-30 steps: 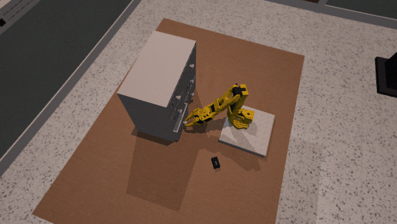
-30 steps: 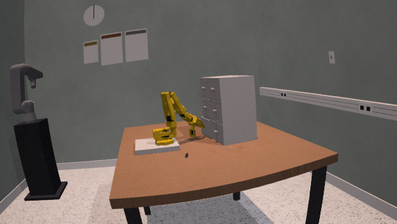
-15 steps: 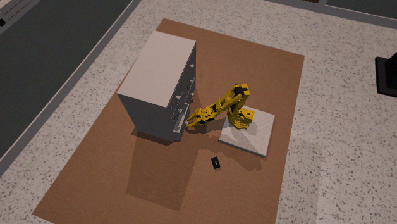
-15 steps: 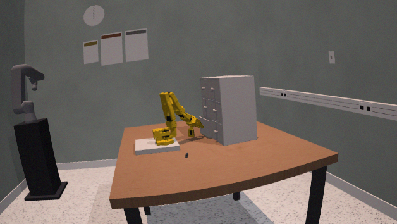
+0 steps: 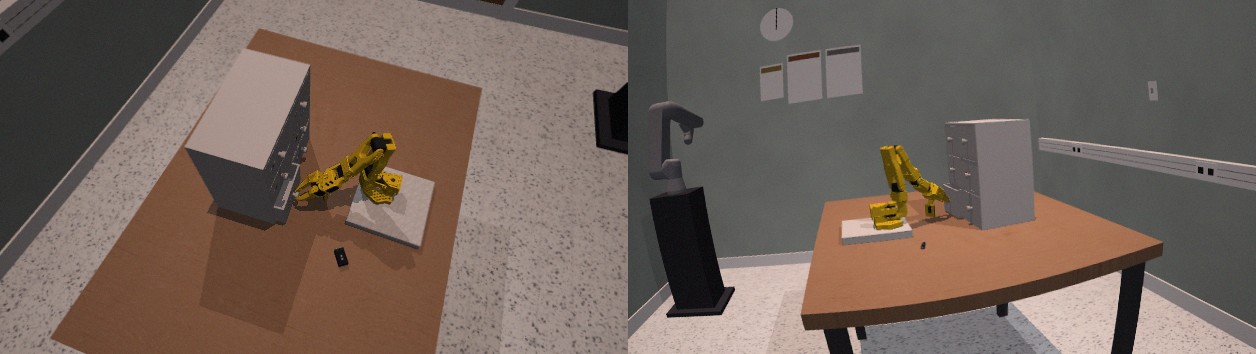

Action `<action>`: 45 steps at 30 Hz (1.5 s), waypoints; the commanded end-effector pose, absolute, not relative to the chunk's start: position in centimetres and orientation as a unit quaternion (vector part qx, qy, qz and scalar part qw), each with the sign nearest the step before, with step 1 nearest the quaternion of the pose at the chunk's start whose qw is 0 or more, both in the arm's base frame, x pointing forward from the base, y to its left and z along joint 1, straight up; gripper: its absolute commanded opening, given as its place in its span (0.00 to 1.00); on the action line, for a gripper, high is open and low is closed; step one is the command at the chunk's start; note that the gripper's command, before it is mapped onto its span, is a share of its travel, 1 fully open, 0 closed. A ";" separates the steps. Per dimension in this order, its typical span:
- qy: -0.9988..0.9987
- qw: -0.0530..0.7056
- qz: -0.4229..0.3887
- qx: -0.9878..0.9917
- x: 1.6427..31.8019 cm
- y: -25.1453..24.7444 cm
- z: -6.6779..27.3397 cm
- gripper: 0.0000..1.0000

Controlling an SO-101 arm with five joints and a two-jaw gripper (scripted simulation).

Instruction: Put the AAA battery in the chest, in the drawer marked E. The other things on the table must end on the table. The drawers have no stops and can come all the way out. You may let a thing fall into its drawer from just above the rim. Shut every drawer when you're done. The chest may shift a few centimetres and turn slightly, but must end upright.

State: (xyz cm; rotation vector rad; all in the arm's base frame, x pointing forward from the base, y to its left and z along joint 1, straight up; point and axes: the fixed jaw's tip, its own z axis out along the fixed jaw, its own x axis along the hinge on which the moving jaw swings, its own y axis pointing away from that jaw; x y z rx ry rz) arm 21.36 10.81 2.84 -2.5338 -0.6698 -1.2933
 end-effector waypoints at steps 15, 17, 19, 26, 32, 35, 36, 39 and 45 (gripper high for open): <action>-0.233 0.116 -0.438 -0.860 20.2 10.8 2.8 0.00; -0.234 0.116 -0.438 -0.860 20.2 10.8 2.8 0.00; -0.234 0.117 -0.438 -0.860 20.1 10.8 2.8 0.00; -0.235 0.117 -0.438 -0.860 20.1 10.7 2.8 0.00; -0.235 0.117 -0.438 -0.860 20.1 10.7 2.8 0.00; -0.235 0.117 -0.438 -0.860 20.1 10.7 2.8 0.00; -0.235 0.117 -0.438 -0.860 20.0 10.8 2.8 0.00; -0.237 0.118 -0.438 -0.859 19.8 10.8 2.8 0.00; -0.241 0.120 -0.437 -0.858 19.5 10.8 2.8 0.00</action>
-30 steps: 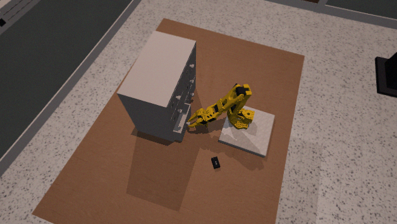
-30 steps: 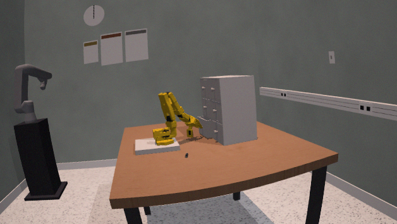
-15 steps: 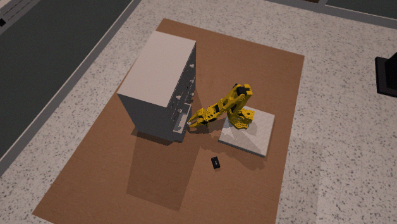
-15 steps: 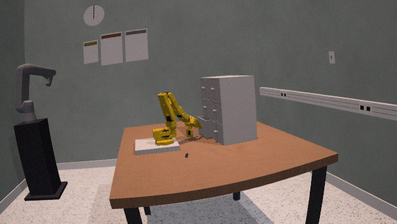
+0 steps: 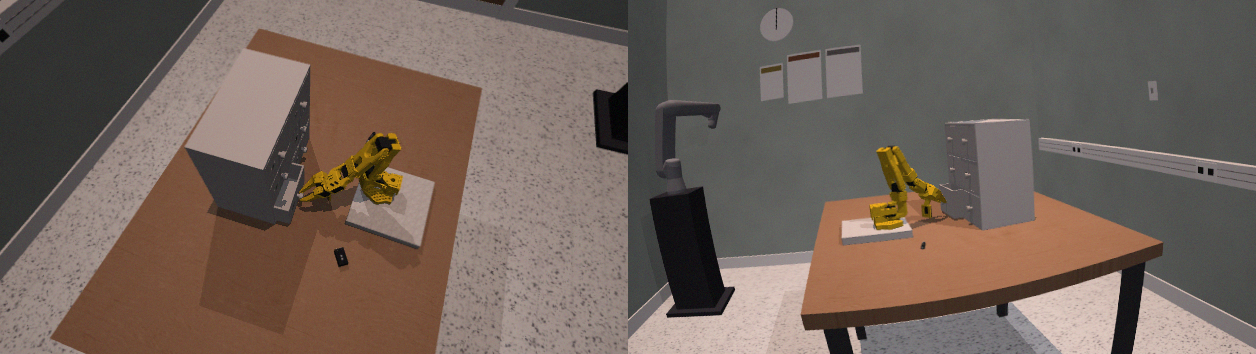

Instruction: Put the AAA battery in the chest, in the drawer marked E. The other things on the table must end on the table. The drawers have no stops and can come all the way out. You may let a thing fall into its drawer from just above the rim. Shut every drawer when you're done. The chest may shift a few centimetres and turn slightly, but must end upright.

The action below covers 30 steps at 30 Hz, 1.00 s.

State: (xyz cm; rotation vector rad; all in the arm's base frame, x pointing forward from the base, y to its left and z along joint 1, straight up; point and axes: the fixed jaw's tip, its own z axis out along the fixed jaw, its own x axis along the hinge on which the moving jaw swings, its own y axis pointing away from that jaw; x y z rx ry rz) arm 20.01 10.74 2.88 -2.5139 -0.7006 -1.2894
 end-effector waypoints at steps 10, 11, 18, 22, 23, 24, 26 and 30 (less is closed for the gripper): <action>-0.244 0.122 -0.437 -0.857 19.1 10.8 2.8 0.00; -0.244 0.122 -0.437 -0.857 19.1 10.8 2.8 0.00; -0.244 0.122 -0.437 -0.857 19.1 10.8 2.8 0.00; -0.244 0.122 -0.437 -0.857 19.1 10.8 2.8 0.00; -0.244 0.122 -0.437 -0.857 19.1 10.8 2.8 0.00; -0.244 0.122 -0.437 -0.857 19.1 10.8 2.8 0.00; -0.246 0.122 -0.437 -0.857 19.0 10.8 2.8 0.00; -0.248 0.124 -0.436 -0.856 18.7 10.8 2.8 0.00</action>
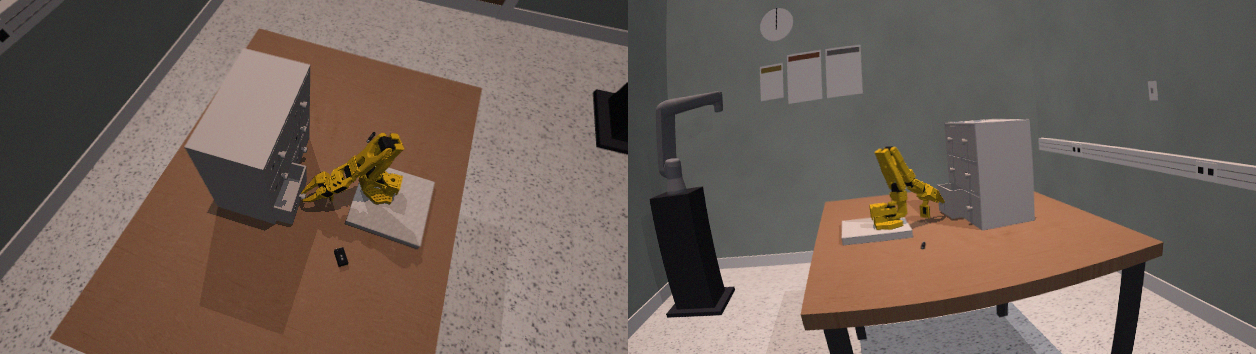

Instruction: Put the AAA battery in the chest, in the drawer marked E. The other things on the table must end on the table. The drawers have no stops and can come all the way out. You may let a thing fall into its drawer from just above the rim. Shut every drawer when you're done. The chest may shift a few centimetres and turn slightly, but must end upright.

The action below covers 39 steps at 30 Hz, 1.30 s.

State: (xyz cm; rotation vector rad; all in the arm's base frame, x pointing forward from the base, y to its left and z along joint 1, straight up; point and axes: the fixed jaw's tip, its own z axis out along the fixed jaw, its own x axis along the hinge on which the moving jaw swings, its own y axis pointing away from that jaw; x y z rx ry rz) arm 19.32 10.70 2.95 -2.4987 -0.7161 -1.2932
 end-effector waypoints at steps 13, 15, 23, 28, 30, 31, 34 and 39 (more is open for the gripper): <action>-0.255 0.127 -0.435 -0.854 18.1 10.8 2.8 0.00; -0.255 0.127 -0.435 -0.854 18.1 10.8 2.8 0.00; -0.255 0.127 -0.435 -0.854 18.1 10.8 2.8 0.00; -0.255 0.127 -0.435 -0.854 18.1 10.8 2.8 0.00; -0.256 0.128 -0.435 -0.854 18.0 10.8 2.8 0.00; -0.257 0.128 -0.435 -0.853 18.0 10.8 2.8 0.00; -0.259 0.129 -0.435 -0.853 17.8 10.8 2.8 0.00; -0.262 0.131 -0.434 -0.852 17.5 10.8 2.8 0.00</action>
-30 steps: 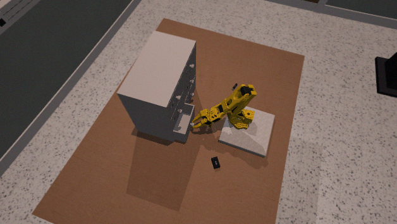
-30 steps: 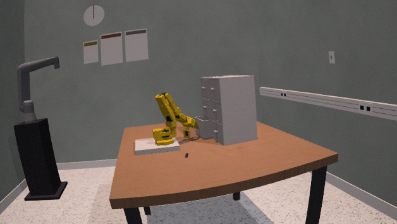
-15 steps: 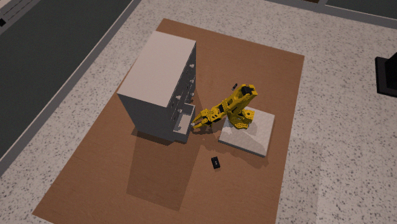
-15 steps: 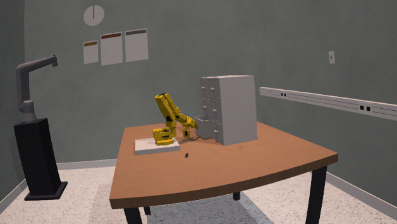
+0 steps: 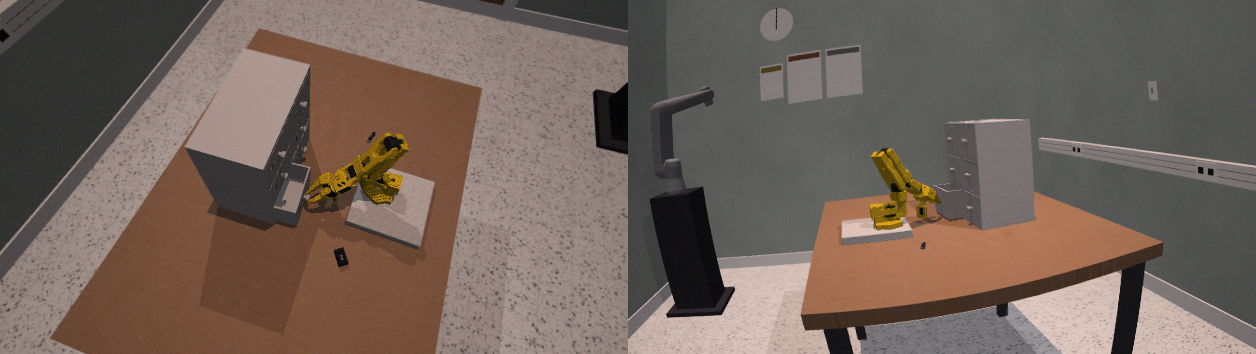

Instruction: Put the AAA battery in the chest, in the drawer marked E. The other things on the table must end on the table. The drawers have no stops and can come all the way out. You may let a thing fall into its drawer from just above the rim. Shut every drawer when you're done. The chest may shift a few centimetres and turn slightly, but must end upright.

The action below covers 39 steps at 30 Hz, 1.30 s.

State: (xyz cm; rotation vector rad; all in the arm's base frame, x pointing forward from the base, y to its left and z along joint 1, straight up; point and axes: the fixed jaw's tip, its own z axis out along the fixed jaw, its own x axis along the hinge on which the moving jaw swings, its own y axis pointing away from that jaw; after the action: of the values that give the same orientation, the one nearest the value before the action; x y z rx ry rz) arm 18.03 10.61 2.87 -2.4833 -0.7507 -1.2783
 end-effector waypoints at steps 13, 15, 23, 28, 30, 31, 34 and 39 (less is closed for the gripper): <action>-0.264 0.131 -0.433 -0.852 17.4 10.8 2.8 0.00; -0.264 0.131 -0.433 -0.852 17.4 10.8 2.8 0.00; -0.264 0.131 -0.433 -0.852 17.4 10.8 2.8 0.00; -0.264 0.131 -0.433 -0.852 17.4 10.8 2.8 0.04; -0.264 0.131 -0.433 -0.852 17.4 10.8 2.8 0.06; -0.264 0.131 -0.433 -0.852 17.4 10.8 2.8 0.06; -0.264 0.131 -0.433 -0.852 17.4 10.8 2.8 0.09; -0.264 0.131 -0.433 -0.852 17.4 10.8 2.8 0.12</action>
State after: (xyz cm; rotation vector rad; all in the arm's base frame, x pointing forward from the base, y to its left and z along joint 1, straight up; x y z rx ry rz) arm 17.75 10.61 2.87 -2.4824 -0.7602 -1.2695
